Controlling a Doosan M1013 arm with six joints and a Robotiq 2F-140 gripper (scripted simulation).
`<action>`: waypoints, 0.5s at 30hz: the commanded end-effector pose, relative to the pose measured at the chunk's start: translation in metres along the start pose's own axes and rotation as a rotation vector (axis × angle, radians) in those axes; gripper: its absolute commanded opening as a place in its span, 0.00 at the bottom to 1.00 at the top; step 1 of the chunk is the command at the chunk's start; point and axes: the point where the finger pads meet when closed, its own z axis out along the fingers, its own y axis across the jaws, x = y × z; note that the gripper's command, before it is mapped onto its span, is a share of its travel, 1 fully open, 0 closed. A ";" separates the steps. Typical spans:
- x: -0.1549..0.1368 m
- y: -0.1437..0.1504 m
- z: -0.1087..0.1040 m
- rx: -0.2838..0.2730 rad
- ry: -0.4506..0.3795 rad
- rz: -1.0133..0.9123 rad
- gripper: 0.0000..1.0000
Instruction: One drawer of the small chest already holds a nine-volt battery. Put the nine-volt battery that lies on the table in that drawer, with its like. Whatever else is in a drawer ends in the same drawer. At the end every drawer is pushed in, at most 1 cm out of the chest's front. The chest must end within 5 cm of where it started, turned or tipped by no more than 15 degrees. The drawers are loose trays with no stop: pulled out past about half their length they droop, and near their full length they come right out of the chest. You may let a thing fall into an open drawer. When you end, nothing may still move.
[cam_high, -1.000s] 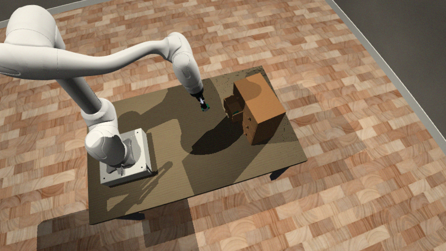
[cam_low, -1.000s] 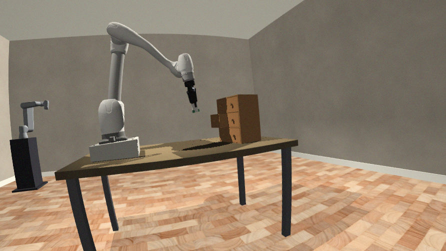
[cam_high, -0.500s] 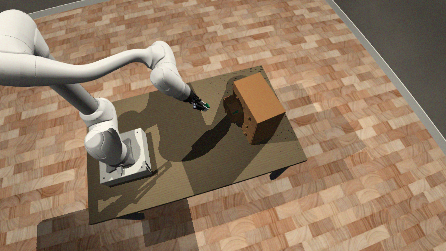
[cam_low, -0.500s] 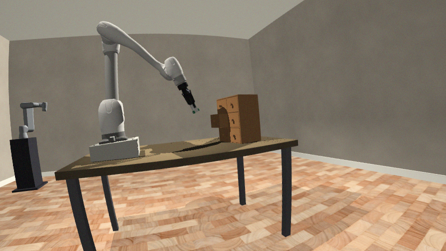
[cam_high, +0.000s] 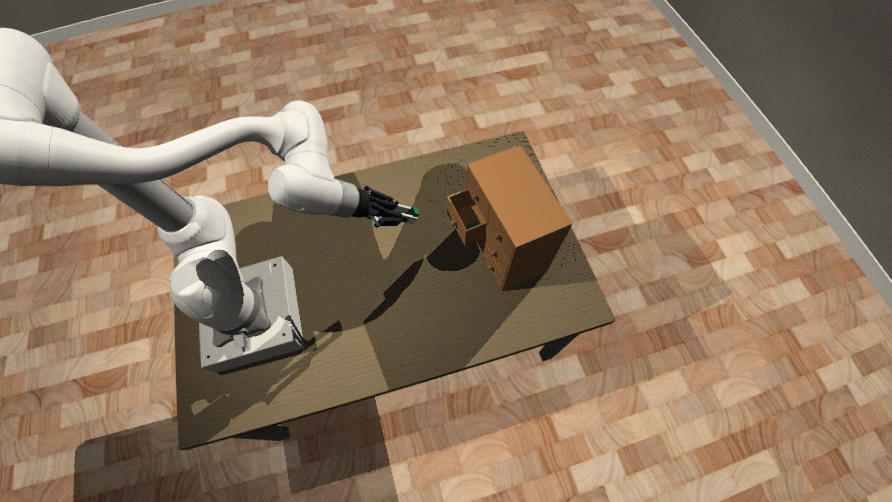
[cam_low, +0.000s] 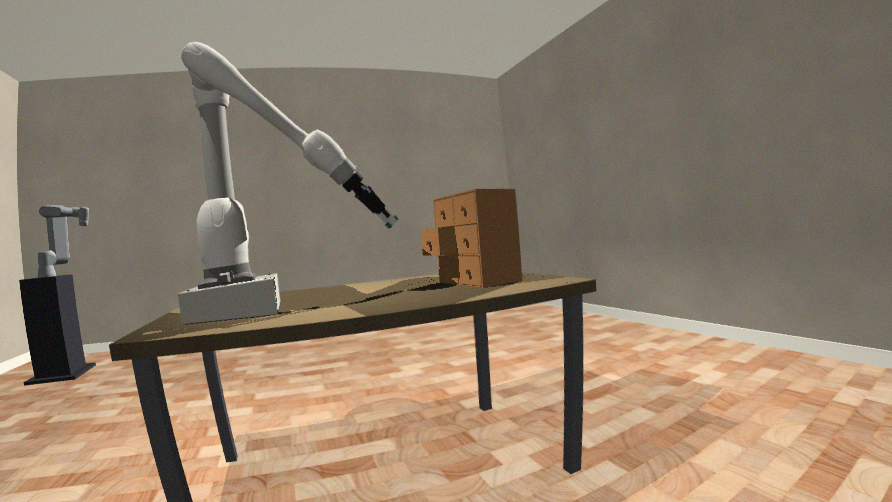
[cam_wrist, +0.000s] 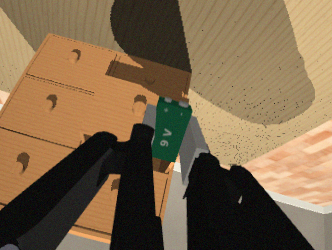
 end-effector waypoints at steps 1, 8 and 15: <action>0.000 0.002 0.001 -0.027 -0.041 -0.001 0.14; 0.001 0.002 0.001 -0.028 -0.063 -0.001 0.14; 0.001 0.003 0.001 -0.031 -0.086 -0.001 0.14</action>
